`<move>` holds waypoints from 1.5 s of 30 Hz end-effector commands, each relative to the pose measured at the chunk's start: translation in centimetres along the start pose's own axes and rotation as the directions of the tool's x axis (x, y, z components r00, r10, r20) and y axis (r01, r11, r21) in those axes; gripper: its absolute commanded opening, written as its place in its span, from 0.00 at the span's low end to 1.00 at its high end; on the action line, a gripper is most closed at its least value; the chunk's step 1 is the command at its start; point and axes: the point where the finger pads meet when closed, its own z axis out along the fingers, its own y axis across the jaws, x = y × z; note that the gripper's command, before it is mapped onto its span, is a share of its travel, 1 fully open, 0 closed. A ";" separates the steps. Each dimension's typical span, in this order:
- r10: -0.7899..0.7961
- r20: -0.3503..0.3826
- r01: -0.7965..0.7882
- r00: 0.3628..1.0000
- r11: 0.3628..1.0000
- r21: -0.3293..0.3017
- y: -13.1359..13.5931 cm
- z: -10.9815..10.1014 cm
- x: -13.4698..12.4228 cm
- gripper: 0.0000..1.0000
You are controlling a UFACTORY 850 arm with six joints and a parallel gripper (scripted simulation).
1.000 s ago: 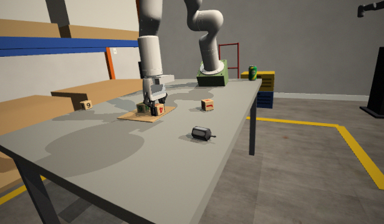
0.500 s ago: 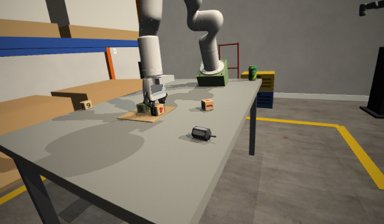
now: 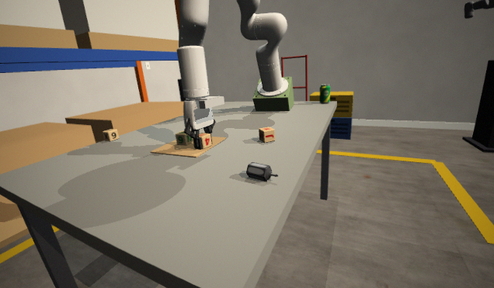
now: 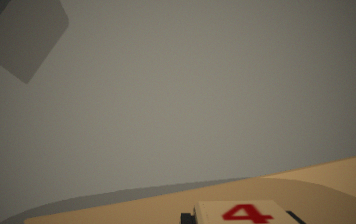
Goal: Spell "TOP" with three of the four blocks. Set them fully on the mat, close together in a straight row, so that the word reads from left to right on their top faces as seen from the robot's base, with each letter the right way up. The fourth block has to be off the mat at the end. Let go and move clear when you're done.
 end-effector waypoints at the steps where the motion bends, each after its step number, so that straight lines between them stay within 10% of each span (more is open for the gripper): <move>1: 0.000 0.000 0.000 1.000 1.000 -0.002 0.1 -0.1 0.0 0.53; 26: 0.000 0.000 0.000 1.000 1.000 -0.002 0.1 -0.4 0.0 0.65; 45: 0.000 0.000 0.000 1.000 1.000 -0.002 0.1 -7.9 0.0 0.65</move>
